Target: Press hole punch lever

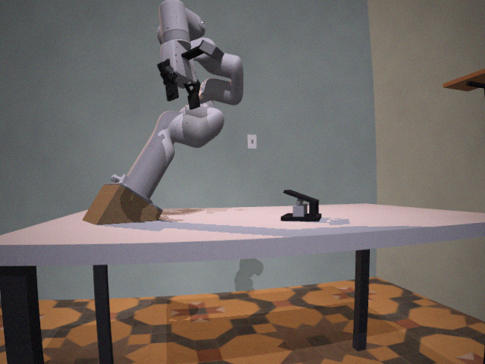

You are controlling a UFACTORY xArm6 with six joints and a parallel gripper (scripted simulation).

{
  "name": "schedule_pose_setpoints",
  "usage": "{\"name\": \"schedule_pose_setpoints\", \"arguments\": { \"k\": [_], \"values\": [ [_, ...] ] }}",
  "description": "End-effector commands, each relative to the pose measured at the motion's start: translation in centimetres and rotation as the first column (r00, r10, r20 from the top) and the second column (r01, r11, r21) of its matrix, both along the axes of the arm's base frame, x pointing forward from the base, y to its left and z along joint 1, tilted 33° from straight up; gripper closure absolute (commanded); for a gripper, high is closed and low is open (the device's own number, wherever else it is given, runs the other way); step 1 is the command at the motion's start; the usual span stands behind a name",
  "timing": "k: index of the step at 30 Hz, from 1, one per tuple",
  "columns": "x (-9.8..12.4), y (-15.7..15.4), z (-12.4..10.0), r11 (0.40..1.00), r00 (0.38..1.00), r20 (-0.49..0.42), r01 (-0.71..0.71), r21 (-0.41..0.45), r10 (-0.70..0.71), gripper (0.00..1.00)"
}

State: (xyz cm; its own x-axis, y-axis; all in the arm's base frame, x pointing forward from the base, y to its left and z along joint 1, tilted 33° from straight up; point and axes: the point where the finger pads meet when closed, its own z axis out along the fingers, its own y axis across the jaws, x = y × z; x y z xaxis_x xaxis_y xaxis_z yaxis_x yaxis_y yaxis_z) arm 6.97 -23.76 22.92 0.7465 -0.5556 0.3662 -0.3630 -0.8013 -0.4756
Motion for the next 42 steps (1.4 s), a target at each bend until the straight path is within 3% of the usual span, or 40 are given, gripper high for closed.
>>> {"name": "schedule_pose_setpoints", "arguments": {
  "k": [1, 21, 30, 34, 36, 42],
  "values": [
    [0.0, -0.1, 0.1, 1.0, 1.0, -0.001, 0.001, -0.003, -0.001, 0.0],
    [0.5, -0.2, 0.1, 1.0, 1.0, -0.007, -0.005, -0.002, 0.005, 0.0],
    [7.7, -0.8, 0.6, 0.998, 0.995, -0.07, -0.065, 0.001, 0.065, 0.0],
    [8.0, -0.7, 0.6, 0.998, 0.995, -0.072, -0.068, 0.001, 0.068, 0.0],
    [11.6, -0.2, 0.9, 0.996, 0.992, -0.091, -0.092, -0.001, 0.092, 0.0],
    [15.6, 1.1, 1.4, 0.993, 0.988, -0.104, -0.117, -0.003, 0.116, 0.0]
  ]
}}
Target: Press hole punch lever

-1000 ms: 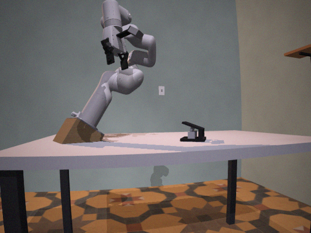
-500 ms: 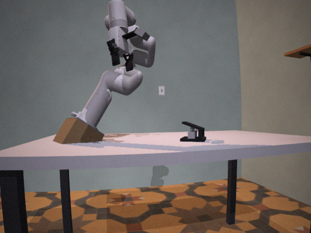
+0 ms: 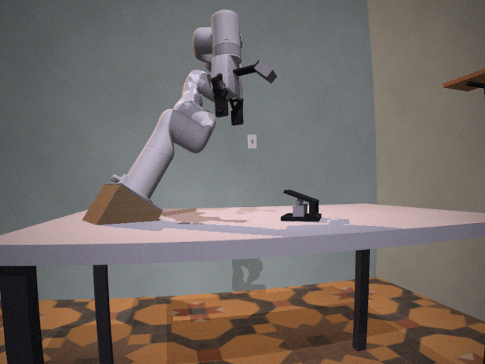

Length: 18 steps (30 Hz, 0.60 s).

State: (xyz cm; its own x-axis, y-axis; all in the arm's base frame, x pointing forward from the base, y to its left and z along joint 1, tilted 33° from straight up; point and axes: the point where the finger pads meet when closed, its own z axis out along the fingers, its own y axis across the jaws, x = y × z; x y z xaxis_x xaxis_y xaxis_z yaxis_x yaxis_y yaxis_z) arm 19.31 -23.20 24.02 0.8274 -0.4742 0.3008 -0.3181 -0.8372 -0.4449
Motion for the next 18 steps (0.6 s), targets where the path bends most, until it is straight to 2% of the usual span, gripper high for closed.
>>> {"name": "schedule_pose_setpoints", "arguments": {
  "k": [1, 2, 3, 7, 9, 10, 18],
  "values": [
    [3.9, 0.8, 0.4, 1.0, 1.0, -0.021, -0.02, -0.008, 0.019, 0.0],
    [3.9, 0.8, 0.4, 1.0, 1.0, -0.021, -0.02, -0.008, 0.019, 0.0],
    [5.4, 1.5, 0.6, 1.0, 0.999, -0.024, -0.029, -0.009, 0.029, 0.0],
    [8.2, 3.0, 1.0, 0.999, 0.999, -0.027, -0.046, -0.009, 0.045, 0.0],
    [8.2, 3.0, 1.0, 0.999, 0.999, -0.027, -0.046, -0.009, 0.045, 0.0],
    [10.1, 4.4, 1.3, 0.998, 0.998, -0.028, -0.058, -0.009, 0.057, 0.0],
    [14.8, 8.7, 2.2, 0.996, 0.996, -0.023, -0.088, -0.002, 0.088, 0.0]
  ]
}}
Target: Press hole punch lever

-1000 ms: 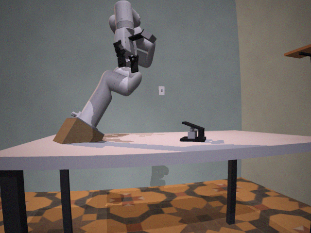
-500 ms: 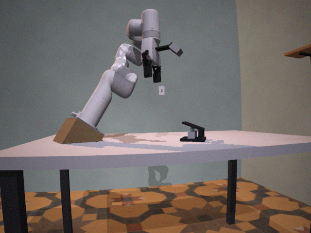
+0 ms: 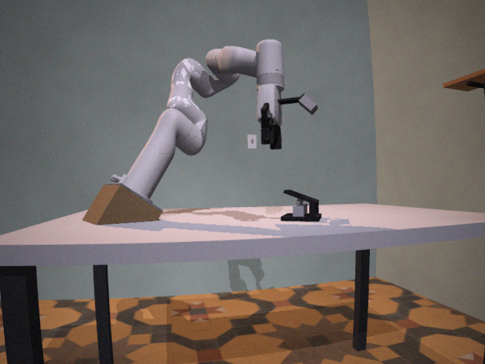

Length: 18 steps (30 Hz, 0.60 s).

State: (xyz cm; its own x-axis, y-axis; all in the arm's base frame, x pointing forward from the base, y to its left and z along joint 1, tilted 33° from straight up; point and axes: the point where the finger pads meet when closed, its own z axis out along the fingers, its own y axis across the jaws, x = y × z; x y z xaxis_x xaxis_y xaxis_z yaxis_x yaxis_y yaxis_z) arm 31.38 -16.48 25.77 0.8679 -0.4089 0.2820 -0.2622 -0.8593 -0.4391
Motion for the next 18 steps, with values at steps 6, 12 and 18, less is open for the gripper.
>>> {"name": "schedule_pose_setpoints", "arguments": {
  "k": [6, 12, 18],
  "values": [
    [5.8, 6.0, 1.3, 0.999, 0.999, 0.007, -0.034, 0.009, 0.034, 0.0],
    [7.0, 7.9, 1.6, 0.999, 0.999, 0.011, -0.044, 0.016, 0.044, 0.0],
    [7.0, 8.0, 1.6, 0.999, 0.999, 0.011, -0.044, 0.016, 0.044, 1.0]
  ]
}}
